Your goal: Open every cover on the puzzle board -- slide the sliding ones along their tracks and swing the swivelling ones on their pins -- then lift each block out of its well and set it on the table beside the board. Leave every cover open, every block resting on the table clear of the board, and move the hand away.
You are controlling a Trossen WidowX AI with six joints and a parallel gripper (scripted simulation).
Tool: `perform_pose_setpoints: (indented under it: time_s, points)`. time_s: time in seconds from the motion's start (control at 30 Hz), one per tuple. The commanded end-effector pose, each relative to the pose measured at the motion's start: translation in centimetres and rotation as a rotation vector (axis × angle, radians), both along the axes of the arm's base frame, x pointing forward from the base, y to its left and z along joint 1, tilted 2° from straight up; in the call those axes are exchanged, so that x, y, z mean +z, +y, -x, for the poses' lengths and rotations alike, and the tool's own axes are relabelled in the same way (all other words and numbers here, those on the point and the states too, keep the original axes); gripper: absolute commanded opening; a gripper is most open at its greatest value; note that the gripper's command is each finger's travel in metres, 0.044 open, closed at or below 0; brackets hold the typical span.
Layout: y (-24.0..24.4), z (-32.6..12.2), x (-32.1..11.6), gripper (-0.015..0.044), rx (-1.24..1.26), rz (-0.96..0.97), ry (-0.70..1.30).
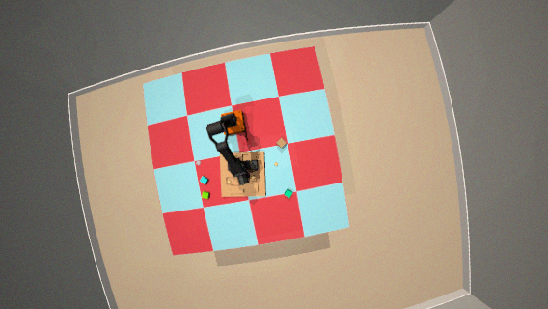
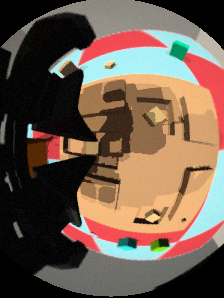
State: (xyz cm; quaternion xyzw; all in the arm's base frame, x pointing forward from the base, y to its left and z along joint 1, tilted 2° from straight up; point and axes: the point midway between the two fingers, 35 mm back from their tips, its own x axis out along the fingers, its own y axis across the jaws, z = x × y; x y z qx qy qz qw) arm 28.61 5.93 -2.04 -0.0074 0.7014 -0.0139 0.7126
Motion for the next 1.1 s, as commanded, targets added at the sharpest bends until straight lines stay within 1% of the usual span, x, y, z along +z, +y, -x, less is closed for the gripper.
perform_pose_setpoints:
  time_s: [0.0,1.07]
  points:
    - [0.1,-0.2,0.7,0.008,-0.001,-0.001,-0.007]
    - [0.2,-0.1,5.1,0.008,0.002,0.002,-0.004]
